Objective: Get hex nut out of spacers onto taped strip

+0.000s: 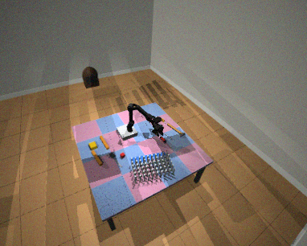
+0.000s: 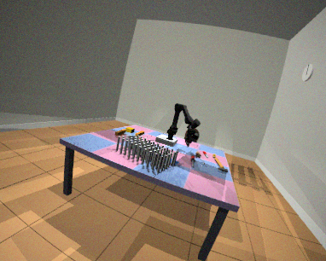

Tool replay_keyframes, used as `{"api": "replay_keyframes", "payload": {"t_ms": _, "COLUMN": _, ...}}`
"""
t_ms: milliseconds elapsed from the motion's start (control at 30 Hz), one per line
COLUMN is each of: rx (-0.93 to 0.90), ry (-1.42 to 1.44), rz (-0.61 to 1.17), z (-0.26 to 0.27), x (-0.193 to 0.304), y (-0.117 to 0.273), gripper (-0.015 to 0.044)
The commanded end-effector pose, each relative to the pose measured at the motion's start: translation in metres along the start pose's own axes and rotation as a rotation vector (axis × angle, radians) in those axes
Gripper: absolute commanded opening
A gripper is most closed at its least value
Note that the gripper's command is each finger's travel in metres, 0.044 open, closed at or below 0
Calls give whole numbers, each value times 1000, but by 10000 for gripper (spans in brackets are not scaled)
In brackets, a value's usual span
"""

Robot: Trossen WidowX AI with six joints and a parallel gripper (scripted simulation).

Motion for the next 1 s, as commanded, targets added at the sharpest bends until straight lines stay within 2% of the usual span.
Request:
{"api": "replay_keyframes", "payload": {"t_ms": 0, "rx": -94, "ry": 511, "rz": -67, "z": 27, "x": -60, "y": 25, "gripper": 440}}
{"api": "replay_keyframes", "payload": {"t_ms": 233, "rx": -136, "ry": 1170, "rz": -175, "z": 62, "x": -121, "y": 77, "gripper": 440}}
{"api": "replay_keyframes", "payload": {"t_ms": 433, "rx": -124, "ry": 1685, "rz": -252, "z": 92, "x": -155, "y": 125, "gripper": 440}}
{"api": "replay_keyframes", "payload": {"t_ms": 867, "rx": -123, "ry": 1697, "rz": -254, "z": 93, "x": -155, "y": 126, "gripper": 440}}
{"api": "replay_keyframes", "payload": {"t_ms": 967, "rx": -123, "ry": 1697, "rz": -253, "z": 105, "x": -154, "y": 113, "gripper": 440}}
Point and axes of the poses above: the point midway between the two fingers, 35 mm back from their tips, its own y axis back along the fingers, its own z axis across the jaws, x = y × z, the point moved 3 cm from there along y, back along the fingers, and after that the axes turned 6 degrees about y, right-handed, at the moved point
